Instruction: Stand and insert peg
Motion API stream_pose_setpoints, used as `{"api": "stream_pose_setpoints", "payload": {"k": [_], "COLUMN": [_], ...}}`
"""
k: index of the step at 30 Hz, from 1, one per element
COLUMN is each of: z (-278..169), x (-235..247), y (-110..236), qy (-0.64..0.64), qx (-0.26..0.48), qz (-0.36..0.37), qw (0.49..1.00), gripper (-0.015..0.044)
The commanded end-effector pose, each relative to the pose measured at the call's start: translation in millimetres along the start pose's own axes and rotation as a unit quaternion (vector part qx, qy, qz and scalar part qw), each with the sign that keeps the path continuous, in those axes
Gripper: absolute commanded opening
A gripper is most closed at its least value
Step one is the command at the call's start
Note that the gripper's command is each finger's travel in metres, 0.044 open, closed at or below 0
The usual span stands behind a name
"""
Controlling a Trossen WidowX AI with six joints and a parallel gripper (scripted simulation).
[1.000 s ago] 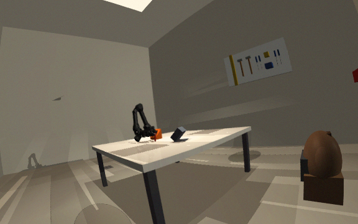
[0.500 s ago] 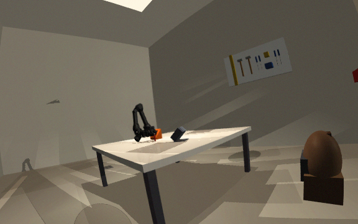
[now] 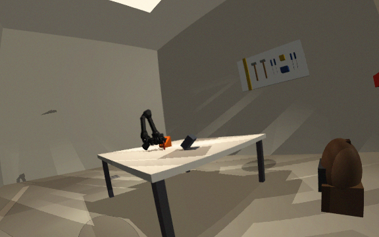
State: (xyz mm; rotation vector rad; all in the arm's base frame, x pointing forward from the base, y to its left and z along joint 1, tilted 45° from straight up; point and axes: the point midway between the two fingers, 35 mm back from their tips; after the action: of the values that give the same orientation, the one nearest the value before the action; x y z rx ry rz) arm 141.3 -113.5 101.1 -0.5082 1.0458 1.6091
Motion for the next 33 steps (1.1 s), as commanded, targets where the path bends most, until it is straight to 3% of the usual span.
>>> {"api": "stream_pose_setpoints", "payload": {"k": [1, 7, 19, 27, 33], "z": [0.0, 0.0, 0.0, 0.6, 18.9], "x": [0.0, 0.0, 0.0, 0.2, 4.7], "y": [0.0, 0.0, 0.0, -0.4, -11.2], "qy": [0.000, 0.000, 0.000, 0.000, 0.012], "qx": [0.000, 0.000, 0.000, 0.000, 0.002], "qz": [0.000, 0.000, 0.000, 0.003, 0.082], "qw": [1.000, 1.000, 1.000, 1.000, 0.997], "gripper": [0.0130, 0.0130, 0.0440, 0.0440, 0.0440]}}
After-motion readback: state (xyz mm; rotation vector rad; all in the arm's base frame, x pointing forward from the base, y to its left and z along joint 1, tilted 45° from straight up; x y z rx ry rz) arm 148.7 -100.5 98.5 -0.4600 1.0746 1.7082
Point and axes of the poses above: the point midway between the two fingers, 35 mm back from their tips, its own y axis back along the fingers, its own x axis across the jaws, z = x × y, and after that the axes turned 8 degrees about y, right-handed
